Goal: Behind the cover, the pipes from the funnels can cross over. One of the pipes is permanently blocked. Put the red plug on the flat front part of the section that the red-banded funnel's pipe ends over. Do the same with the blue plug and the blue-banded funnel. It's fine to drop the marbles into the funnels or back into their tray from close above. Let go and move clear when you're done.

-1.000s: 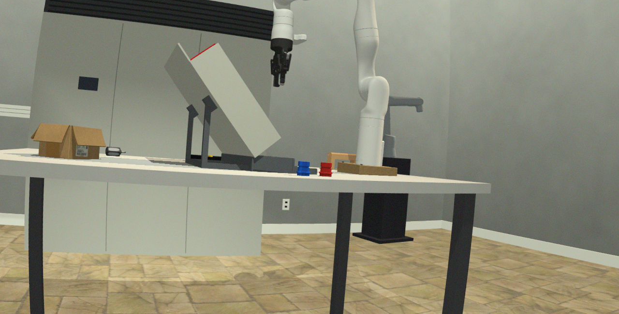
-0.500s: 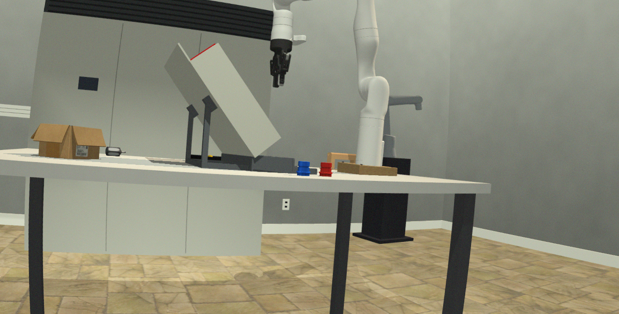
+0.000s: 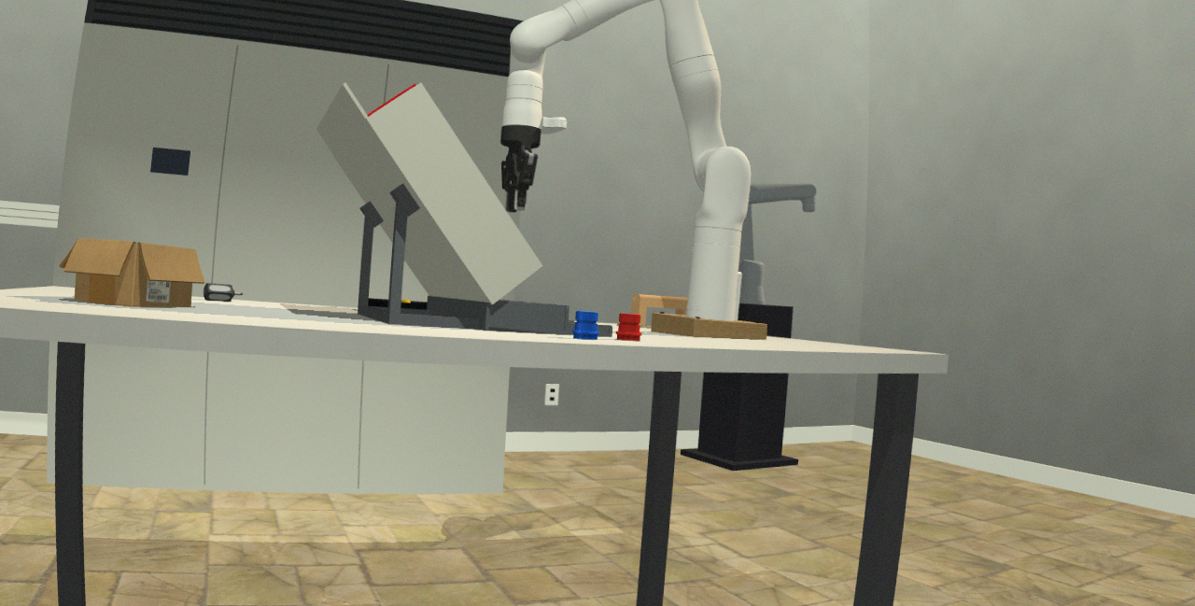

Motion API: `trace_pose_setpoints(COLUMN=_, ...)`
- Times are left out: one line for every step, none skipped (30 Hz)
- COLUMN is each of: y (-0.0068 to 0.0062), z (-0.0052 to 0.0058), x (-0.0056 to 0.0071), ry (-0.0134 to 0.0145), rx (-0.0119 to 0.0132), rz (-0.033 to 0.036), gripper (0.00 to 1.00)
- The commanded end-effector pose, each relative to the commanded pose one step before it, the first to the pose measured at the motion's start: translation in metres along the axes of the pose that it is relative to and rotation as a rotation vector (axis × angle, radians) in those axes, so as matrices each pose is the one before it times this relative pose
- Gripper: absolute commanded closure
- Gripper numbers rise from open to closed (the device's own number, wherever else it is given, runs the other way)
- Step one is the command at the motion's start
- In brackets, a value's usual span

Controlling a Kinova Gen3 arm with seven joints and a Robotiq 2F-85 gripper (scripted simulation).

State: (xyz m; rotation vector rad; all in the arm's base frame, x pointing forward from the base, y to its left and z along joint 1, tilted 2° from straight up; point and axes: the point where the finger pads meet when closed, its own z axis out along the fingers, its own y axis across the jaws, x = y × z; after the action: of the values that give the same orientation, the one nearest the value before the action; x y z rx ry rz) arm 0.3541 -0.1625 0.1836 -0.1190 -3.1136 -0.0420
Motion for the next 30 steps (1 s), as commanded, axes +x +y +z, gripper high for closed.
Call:
trace_pose_setpoints(y=-0.04640, z=0.02870, x=0.00297, ry=-0.00663, rx=0.00346, rz=-0.00396, gripper=0.50)
trace_pose_setpoints(y=0.00000, z=0.00000, x=0.00000, ry=0.00000, rx=0.00000, rz=0.00000, gripper=0.50)
trace_pose_setpoints(y=0.00000, z=0.00000, x=0.00000, ry=0.00000, rx=0.00000, rz=0.00000, gripper=0.50)
trace_pose_setpoints(y=0.00000, z=0.00000, x=0.00000, ry=0.00000, rx=0.00000, rz=0.00000, gripper=0.50)
trace_pose_setpoints(y=0.00000, z=0.00000, x=0.00000, ry=0.00000, rx=0.00000, rz=0.00000, gripper=0.50)
trace_pose_setpoints(y=0.00000, z=0.00000, x=0.00000, ry=0.00000, rx=0.00000, rz=0.00000, gripper=0.50)
trace_pose_setpoints(y=0.00000, z=0.00000, x=0.00000, ry=0.00000, rx=0.00000, rz=0.00000, gripper=0.50)
trace_pose_setpoints(y=0.00000, z=0.00000, x=0.00000, ry=0.00000, rx=0.00000, rz=0.00000, gripper=0.50)
trace_pose_setpoints(y=0.00000, z=0.00000, x=0.00000, ry=0.00000, rx=0.00000, rz=0.00000, gripper=0.50)
trace_pose_setpoints(y=0.00000, z=0.00000, x=0.00000, ry=0.00000, rx=0.00000, rz=0.00000, gripper=0.50)
trace_pose_setpoints(y=0.00000, z=0.00000, x=0.00000, ry=0.00000, rx=0.00000, rz=0.00000, gripper=0.50)
trace_pose_setpoints(y=0.00000, z=0.00000, x=0.00000, ry=0.00000, rx=0.00000, rz=0.00000, gripper=0.50)
trace_pose_setpoints(y=0.00000, z=0.00000, x=0.00000, ry=0.00000, rx=0.00000, rz=0.00000, gripper=0.50)
trace_pose_setpoints(y=0.00000, z=0.00000, x=0.00000, ry=0.00000, rx=0.00000, rz=0.00000, gripper=0.50)
trace_pose_setpoints(y=0.00000, z=0.00000, x=0.00000, ry=0.00000, rx=0.00000, rz=0.00000, gripper=0.50)
trace_pose_setpoints(y=0.00000, z=0.00000, x=0.00000, ry=0.00000, rx=0.00000, rz=0.00000, gripper=0.50)
trace_pose_setpoints(y=0.00000, z=0.00000, x=0.00000, ry=0.00000, rx=0.00000, rz=0.00000, gripper=0.50)
trace_pose_setpoints(y=-0.06132, z=0.01298, x=-0.02867, ry=0.00165, rx=0.00282, rz=0.00549, gripper=0.50)
trace_pose_setpoints(y=-0.00096, z=0.00029, x=-0.00036, ry=0.00000, rx=0.00000, rz=0.00000, gripper=0.50)
trace_pose_setpoints(y=-0.00496, z=0.00094, x=-0.00288, ry=0.00000, rx=0.00000, rz=0.00000, gripper=0.50)
trace_pose_setpoints(y=-0.00955, z=0.00155, x=-0.00534, ry=0.00000, rx=0.00000, rz=0.00000, gripper=0.50)
trace_pose_setpoints(y=-0.01277, z=0.00224, x=-0.00664, ry=0.00000, rx=0.00000, rz=0.00000, gripper=0.50)
trace_pose_setpoints(y=-0.01374, z=0.00297, x=-0.00674, ry=0.00000, rx=0.00000, rz=0.00000, gripper=0.50)
trace_pose_setpoints(y=-0.01329, z=0.00379, x=-0.00616, ry=0.00000, rx=0.00000, rz=0.00000, gripper=0.50)
trace_pose_setpoints(y=-0.01265, z=0.00491, x=-0.00540, ry=0.00000, rx=0.00000, rz=0.00000, gripper=0.50)
trace_pose_setpoints(y=-0.00182, z=0.00085, x=-0.00072, ry=0.00000, rx=0.00000, rz=0.00000, gripper=0.50)
trace_pose_setpoints(y=0.00000, z=0.00000, x=0.00000, ry=0.00000, rx=0.00000, rz=0.00000, gripper=0.50)
trace_pose_setpoints(y=0.00000, z=0.00000, x=0.00000, ry=0.00000, rx=0.00000, rz=0.00000, gripper=0.50)
trace_pose_setpoints(y=0.00000, z=0.00000, x=0.00000, ry=0.00000, rx=0.00000, rz=0.00000, gripper=0.50)
trace_pose_setpoints(y=0.00000, z=0.00000, x=0.00000, ry=0.00000, rx=0.00000, rz=0.00000, gripper=0.50)
